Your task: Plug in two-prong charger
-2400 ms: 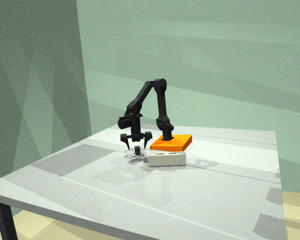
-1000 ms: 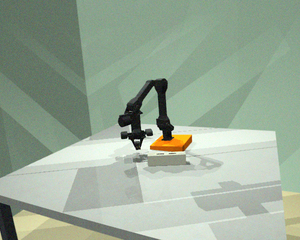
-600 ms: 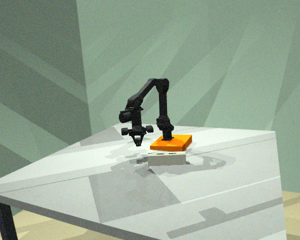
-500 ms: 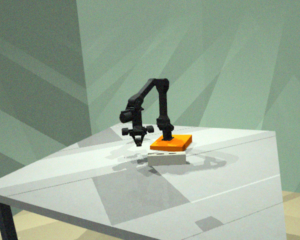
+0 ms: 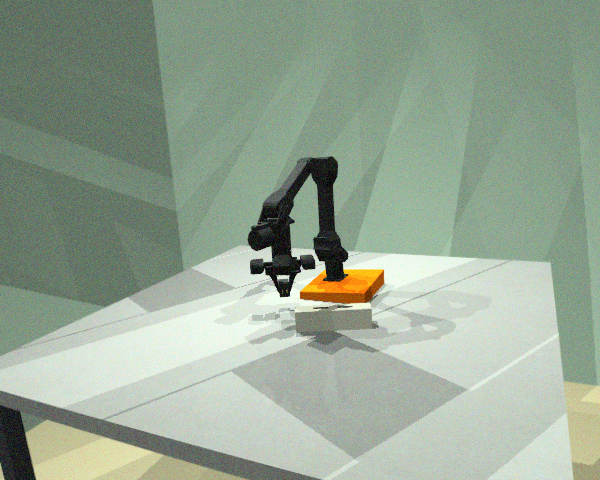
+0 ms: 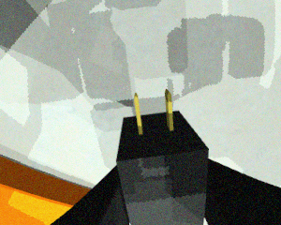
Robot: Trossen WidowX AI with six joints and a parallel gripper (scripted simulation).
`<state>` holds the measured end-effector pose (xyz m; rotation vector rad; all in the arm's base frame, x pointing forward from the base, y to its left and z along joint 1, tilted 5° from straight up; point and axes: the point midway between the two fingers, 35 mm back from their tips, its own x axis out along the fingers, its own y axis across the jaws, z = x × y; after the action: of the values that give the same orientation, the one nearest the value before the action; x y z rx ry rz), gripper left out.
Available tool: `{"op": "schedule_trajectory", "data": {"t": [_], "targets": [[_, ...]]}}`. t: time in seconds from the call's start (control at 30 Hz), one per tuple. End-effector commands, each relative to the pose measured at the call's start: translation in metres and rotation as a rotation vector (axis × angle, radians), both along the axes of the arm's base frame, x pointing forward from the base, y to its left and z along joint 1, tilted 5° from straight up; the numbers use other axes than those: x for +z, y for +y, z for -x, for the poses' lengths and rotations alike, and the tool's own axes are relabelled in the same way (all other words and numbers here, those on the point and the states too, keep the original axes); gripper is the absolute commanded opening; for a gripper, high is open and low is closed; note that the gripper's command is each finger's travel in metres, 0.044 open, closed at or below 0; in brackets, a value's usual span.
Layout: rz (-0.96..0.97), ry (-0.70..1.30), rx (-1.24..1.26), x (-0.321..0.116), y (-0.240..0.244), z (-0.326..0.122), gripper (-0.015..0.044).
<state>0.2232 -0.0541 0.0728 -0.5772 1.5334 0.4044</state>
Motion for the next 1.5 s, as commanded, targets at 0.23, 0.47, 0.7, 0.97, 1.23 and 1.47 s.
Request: {"op": "schedule_trajectory", "data": {"t": [0.23, 0.47, 0.7, 0.97, 1.23, 1.47], "targets": [[-0.006, -0.002, -0.025, -0.009, 0.019, 0.0, 0.0], [-0.009, -0.003, -0.038, -0.014, 0.032, 0.0, 0.0], [-0.012, -0.004, -0.052, -0.019, 0.043, 0.002, 0.0], [-0.014, -0.004, -0.067, -0.025, 0.057, 0.004, 0.0], [-0.016, -0.005, -0.082, -0.03, 0.07, 0.007, 0.0], [-0.017, -0.005, -0.096, -0.035, 0.081, 0.011, 0.0]]}}
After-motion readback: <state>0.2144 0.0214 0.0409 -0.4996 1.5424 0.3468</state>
